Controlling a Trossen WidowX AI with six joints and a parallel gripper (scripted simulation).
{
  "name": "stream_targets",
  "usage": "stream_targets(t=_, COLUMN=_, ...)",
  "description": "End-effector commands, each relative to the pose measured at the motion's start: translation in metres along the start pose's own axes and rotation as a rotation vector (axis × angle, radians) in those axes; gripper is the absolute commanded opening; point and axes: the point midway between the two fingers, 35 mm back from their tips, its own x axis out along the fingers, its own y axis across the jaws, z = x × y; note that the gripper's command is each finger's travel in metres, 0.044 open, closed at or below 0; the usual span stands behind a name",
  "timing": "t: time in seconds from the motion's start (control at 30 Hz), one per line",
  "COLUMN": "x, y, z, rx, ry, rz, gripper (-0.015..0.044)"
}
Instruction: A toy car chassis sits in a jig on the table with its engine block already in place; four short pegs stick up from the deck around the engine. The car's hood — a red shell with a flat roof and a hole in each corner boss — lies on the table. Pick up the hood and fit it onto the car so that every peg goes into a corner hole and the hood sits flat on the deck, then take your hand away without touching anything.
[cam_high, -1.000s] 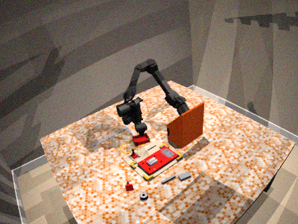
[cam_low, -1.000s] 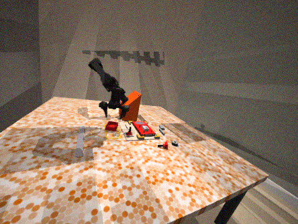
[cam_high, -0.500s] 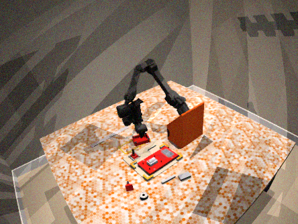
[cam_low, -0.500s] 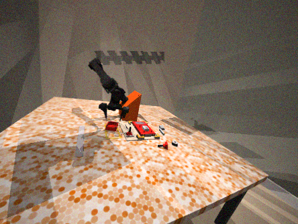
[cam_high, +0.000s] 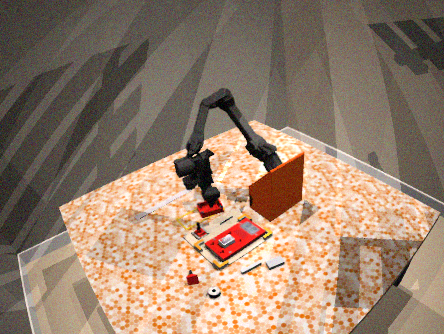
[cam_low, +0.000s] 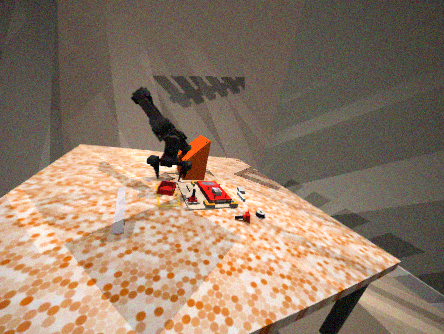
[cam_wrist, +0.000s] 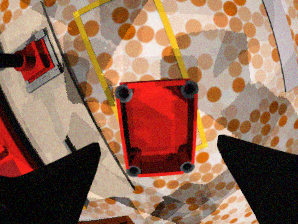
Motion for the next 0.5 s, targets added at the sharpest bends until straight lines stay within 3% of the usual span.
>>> stream_targets(t=0.0, x=0.0031, y=0.0007, z=-0.0027, rx=-0.009, ry=0.005, rz=0.001, gripper=0.044)
stream_targets(t=0.47, x=0.0115, y=-0.0007, z=-0.004, rx=-0.009, ry=0.004, rz=-0.001, gripper=0.044)
